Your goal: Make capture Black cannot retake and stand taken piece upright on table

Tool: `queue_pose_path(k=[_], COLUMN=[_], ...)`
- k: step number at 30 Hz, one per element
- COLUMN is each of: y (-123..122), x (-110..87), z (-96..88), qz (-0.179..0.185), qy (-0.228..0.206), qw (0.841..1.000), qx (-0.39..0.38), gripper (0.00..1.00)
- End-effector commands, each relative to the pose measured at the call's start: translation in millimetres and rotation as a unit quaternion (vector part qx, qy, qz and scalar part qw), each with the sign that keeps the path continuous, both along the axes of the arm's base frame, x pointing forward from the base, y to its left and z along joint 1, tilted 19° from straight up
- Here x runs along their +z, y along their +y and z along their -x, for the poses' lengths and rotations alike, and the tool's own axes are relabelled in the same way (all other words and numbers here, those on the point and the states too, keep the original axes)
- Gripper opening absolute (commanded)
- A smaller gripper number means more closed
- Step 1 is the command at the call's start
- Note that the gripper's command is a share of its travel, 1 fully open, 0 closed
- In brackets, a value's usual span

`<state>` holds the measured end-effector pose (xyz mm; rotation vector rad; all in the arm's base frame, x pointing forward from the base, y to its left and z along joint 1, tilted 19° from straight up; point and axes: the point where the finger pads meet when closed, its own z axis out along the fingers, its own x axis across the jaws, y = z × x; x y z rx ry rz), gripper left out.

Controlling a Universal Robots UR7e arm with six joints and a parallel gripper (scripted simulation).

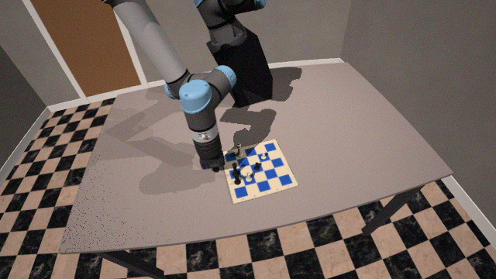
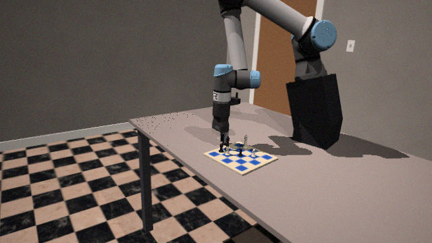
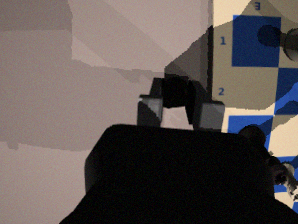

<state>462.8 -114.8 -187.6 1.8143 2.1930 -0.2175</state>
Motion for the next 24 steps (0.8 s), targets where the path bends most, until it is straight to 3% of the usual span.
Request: queue_pose_path(k=[1, 16, 17, 19, 20, 22, 23, 24], y=[-0.1, -0.1, -0.1, -0.1, -0.1, -0.1, -0.1, -0.1], x=[0.1, 0.1, 0.1, 0.1, 0.1, 0.1, 0.1, 0.1], z=[-0.4, -0.4, -0.4, -0.4, -0.4, -0.4, -0.4, -0.4], qz=[0.0, 0.0, 0.0, 0.0, 0.0, 0.0, 0.0, 0.0], qy=[0.0, 0.0, 0.0, 0.0, 0.0, 0.0, 0.0, 0.0], qw=[1.0, 1.0, 1.0, 1.0, 1.0, 1.0, 1.0, 1.0], qx=[0.0, 0.0, 0.0, 0.0, 0.0, 0.0, 0.0, 0.0], gripper=[0.0, 0.0, 0.15, 0.15, 0.3, 0.3, 0.45, 0.45])
